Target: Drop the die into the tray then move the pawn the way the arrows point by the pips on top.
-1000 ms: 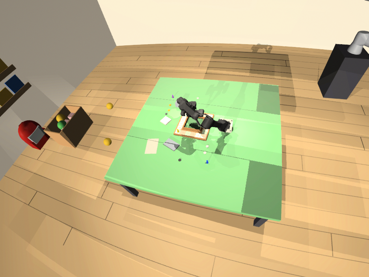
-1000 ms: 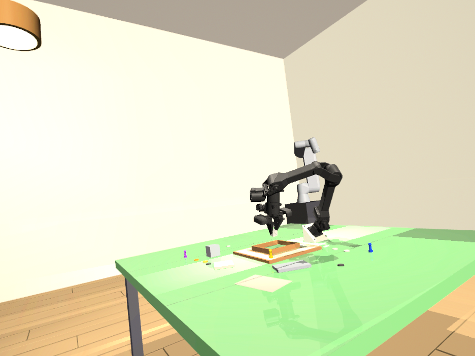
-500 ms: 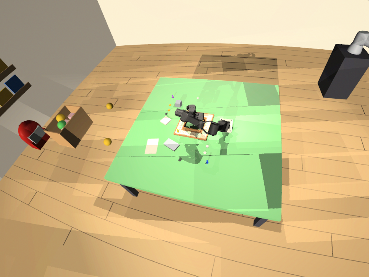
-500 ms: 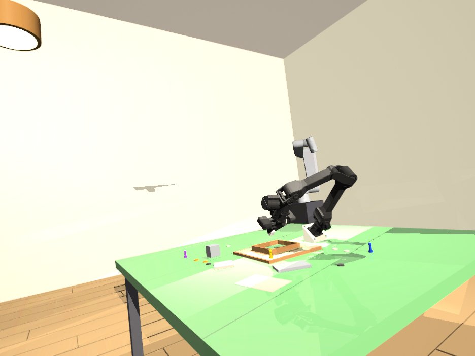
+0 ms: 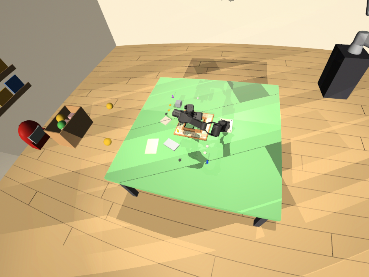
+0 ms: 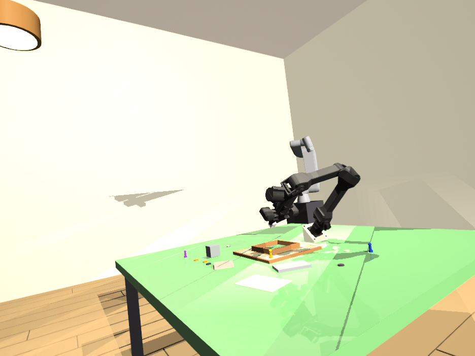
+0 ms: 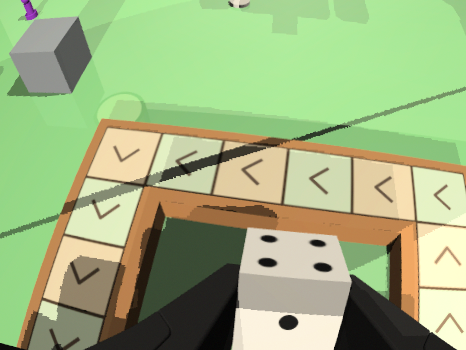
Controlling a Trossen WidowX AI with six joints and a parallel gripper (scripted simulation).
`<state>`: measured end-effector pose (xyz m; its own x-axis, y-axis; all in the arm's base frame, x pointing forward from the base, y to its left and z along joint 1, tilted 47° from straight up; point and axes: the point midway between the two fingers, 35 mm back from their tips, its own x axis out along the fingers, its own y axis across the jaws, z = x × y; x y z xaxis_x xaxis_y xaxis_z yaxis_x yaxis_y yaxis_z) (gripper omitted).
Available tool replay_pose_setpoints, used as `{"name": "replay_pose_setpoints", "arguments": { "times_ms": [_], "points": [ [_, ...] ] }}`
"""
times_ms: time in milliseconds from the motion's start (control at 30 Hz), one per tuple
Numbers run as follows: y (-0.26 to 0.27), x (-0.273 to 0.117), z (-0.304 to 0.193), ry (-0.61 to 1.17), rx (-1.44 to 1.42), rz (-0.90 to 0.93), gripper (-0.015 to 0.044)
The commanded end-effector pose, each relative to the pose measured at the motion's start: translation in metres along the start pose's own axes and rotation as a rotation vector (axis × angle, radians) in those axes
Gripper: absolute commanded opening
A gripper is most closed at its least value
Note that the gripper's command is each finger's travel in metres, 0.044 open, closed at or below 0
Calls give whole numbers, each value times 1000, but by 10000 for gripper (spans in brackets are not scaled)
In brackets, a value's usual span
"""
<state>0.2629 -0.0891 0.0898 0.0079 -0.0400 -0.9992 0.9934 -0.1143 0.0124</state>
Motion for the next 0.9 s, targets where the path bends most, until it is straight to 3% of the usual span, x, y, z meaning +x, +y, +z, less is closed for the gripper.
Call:
{"name": "replay_pose_setpoints", "arguments": {
  "times_ms": [0,567,867],
  "points": [
    [0,-3,1,-4,-5,3,0],
    [0,-1,0,0,0,-1,0],
    [0,-3,2,0,-1,0,236]
  ]
}}
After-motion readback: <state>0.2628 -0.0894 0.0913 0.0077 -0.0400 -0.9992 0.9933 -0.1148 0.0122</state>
